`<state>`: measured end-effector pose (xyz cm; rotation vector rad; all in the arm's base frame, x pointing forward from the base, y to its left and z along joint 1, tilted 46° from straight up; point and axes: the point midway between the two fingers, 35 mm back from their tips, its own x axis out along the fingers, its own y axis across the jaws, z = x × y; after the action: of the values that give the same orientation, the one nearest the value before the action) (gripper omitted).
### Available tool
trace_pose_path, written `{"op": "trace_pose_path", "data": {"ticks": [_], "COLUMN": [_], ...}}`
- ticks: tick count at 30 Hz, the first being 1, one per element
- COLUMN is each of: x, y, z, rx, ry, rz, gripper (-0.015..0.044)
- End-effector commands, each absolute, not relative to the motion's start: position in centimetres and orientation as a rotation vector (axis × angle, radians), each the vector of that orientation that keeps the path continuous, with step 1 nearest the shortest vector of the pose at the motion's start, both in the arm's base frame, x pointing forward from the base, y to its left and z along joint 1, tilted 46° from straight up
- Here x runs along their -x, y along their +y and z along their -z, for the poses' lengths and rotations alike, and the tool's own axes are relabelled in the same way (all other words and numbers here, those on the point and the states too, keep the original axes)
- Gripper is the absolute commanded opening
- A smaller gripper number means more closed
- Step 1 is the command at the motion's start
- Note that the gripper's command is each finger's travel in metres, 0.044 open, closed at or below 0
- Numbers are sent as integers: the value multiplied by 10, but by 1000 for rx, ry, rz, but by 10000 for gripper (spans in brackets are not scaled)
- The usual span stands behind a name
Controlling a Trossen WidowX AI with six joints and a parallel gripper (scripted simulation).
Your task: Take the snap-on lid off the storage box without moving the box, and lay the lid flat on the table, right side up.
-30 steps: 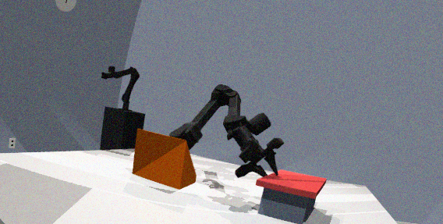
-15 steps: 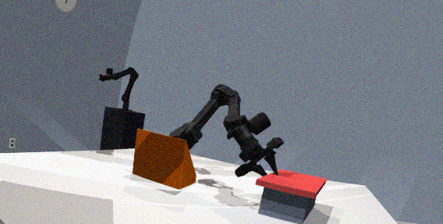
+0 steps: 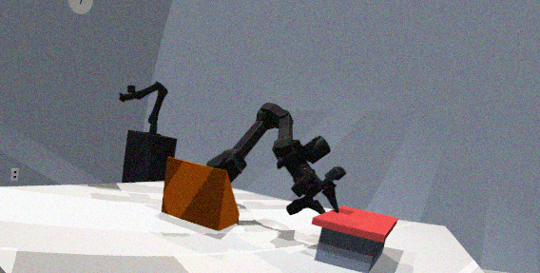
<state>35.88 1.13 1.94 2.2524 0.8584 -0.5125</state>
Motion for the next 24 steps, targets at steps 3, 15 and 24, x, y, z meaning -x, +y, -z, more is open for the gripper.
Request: {"op": "trace_pose_path", "data": {"ticks": [3, 15, 24], "x": [-359, -359, -359], "y": [6, 4, 3], "z": [-24, -26, -27], "rx": [-2256, -2255, -2255], "ry": [843, 843, 843], "rz": [506, 506, 506], "gripper": [0, 0, 0]}}
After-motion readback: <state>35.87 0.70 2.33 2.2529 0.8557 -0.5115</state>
